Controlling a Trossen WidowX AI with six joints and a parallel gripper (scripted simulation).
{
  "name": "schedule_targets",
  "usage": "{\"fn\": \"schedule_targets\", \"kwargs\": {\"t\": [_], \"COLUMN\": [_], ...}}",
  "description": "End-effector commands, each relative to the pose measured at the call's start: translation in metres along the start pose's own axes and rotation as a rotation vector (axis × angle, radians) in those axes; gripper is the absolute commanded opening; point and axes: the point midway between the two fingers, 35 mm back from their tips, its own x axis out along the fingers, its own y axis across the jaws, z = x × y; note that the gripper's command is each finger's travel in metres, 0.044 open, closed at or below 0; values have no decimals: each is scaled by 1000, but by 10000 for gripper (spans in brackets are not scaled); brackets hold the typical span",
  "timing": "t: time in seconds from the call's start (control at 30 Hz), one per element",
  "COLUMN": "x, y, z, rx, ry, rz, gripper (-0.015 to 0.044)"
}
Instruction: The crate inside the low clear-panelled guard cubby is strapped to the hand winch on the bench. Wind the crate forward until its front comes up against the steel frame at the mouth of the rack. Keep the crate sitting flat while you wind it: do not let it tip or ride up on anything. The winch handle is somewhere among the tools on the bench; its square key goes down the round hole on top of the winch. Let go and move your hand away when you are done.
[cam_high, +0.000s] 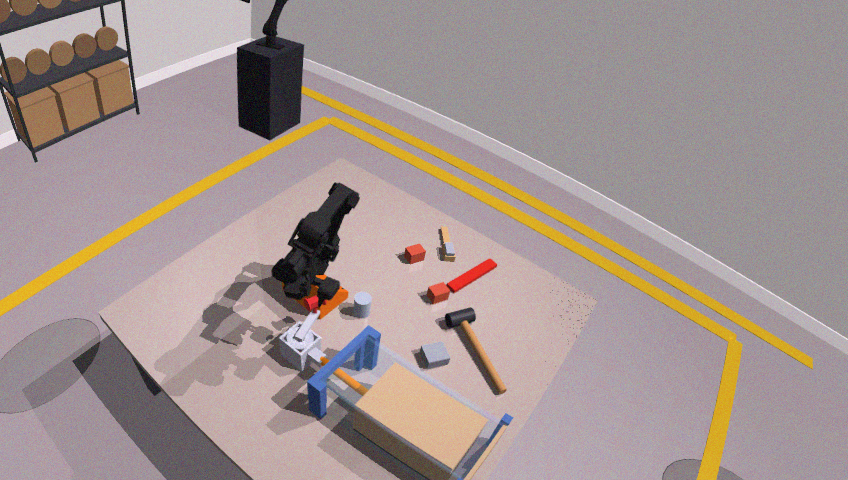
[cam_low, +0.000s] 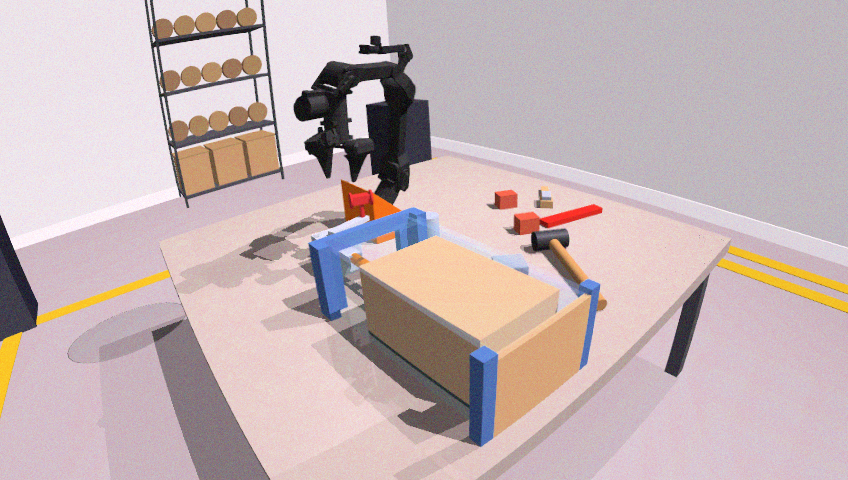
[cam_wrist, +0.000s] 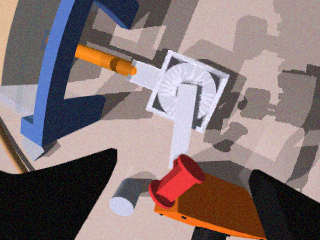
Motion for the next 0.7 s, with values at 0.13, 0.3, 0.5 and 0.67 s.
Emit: {"fn": "schedule_targets", "kwargs": {"t": [0.13, 0.3, 0.5, 0.67], "x": [-2, -2, -2, -2], "y": [-1, -1, -1, -1], "z": [-2, -2, -2, -2], "rx": [6, 6, 6, 6], "ry": [16, 16, 16, 16], "rz": [-2, -2, -2, -2], "gripper": [361, 230, 72, 0]}}
